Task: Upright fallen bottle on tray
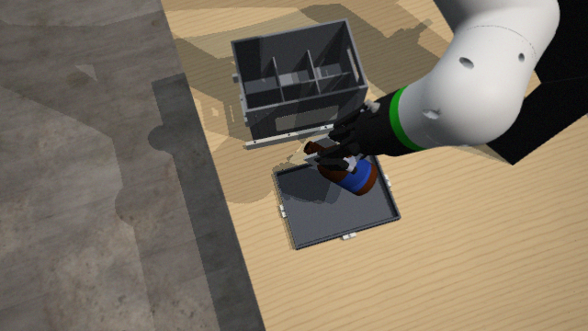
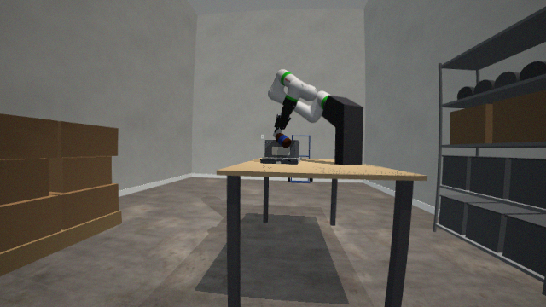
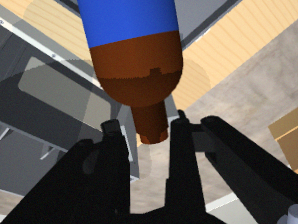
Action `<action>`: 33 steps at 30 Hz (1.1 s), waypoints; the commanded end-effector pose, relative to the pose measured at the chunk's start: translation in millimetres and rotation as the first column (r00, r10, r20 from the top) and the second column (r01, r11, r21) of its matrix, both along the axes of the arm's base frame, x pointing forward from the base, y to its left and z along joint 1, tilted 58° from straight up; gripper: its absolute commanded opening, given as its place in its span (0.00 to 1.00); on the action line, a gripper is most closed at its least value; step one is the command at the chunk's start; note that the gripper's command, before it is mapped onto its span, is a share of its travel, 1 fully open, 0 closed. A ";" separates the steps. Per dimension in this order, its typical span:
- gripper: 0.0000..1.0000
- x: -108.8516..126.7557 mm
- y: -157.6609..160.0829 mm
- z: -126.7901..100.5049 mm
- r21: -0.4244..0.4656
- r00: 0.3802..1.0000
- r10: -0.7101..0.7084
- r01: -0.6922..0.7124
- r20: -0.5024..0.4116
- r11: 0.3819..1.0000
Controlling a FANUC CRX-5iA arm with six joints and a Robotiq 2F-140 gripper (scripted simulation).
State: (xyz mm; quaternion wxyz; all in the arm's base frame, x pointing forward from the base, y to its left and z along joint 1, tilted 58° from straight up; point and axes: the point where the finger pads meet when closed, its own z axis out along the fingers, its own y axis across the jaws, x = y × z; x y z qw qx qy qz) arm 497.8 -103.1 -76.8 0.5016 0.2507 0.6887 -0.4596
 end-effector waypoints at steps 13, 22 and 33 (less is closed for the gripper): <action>0.00 0.0 0.2 -0.1 0.000 1.000 0.000 0.000 0.000 1.000; 0.00 0.0 0.2 -0.1 -0.001 1.000 0.001 -0.001 0.001 1.000; 0.00 -0.2 -0.7 -0.3 -0.031 1.000 0.011 -0.011 0.017 0.999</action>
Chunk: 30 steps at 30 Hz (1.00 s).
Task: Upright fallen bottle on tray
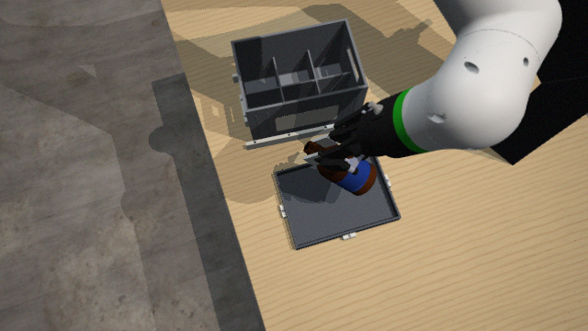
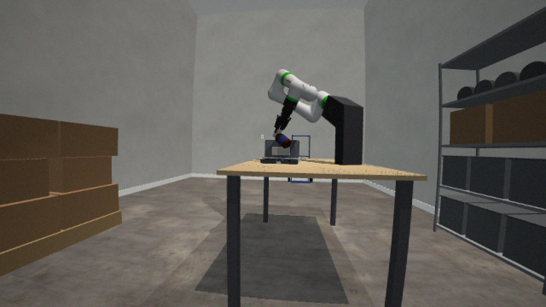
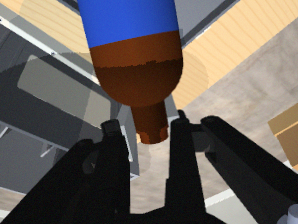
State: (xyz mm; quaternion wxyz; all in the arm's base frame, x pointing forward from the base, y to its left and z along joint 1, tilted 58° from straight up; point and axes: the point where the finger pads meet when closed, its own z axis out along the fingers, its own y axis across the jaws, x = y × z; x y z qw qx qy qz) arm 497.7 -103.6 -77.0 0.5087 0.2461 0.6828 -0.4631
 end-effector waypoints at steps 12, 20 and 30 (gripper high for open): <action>0.00 -0.5 -0.5 -1.1 -0.069 0.999 0.031 -0.028 0.037 0.997; 0.00 -1.0 0.3 -2.2 -0.107 0.997 0.053 -0.047 0.057 0.993; 0.00 -1.3 0.8 -2.7 -0.123 0.996 0.064 -0.055 0.065 0.991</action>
